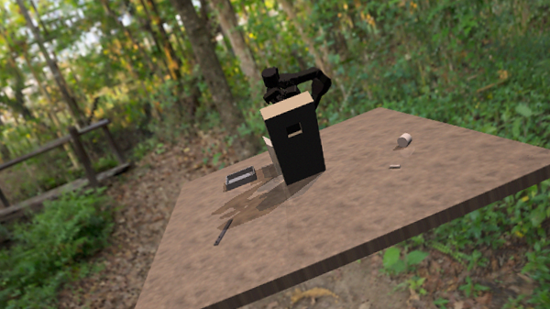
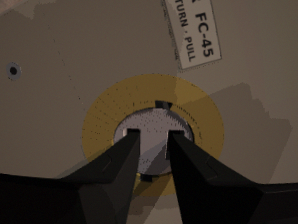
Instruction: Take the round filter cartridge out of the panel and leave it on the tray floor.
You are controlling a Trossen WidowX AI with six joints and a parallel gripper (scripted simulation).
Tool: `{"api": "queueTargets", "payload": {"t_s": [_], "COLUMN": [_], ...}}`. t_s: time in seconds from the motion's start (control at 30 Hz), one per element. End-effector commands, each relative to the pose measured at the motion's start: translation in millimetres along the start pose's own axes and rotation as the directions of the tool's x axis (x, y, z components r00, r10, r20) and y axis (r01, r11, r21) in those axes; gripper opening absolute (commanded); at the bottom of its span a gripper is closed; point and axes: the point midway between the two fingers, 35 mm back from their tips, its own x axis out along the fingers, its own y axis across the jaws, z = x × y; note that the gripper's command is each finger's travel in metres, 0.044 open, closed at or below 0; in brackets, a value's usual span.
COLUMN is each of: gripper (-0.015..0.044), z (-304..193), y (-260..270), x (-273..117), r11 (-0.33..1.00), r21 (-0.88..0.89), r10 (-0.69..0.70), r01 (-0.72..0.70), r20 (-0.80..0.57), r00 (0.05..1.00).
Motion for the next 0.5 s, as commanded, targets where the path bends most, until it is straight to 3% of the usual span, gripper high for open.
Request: {"api": "queueTargets", "payload": {"t_s": [0.0, 0.47], "gripper": [0.0088, 0.0088], "z": [1.1, 1.1], "y": [1.1, 1.1], "x": [11.3, 13.4], "r11": [1.000, 1.000], "r21": [-0.014, -0.014], "r10": [0.013, 0.013], "r01": [-0.013, -0.013], "r20": [-0.009, -0.009], "r00": [1.000, 1.000]}}
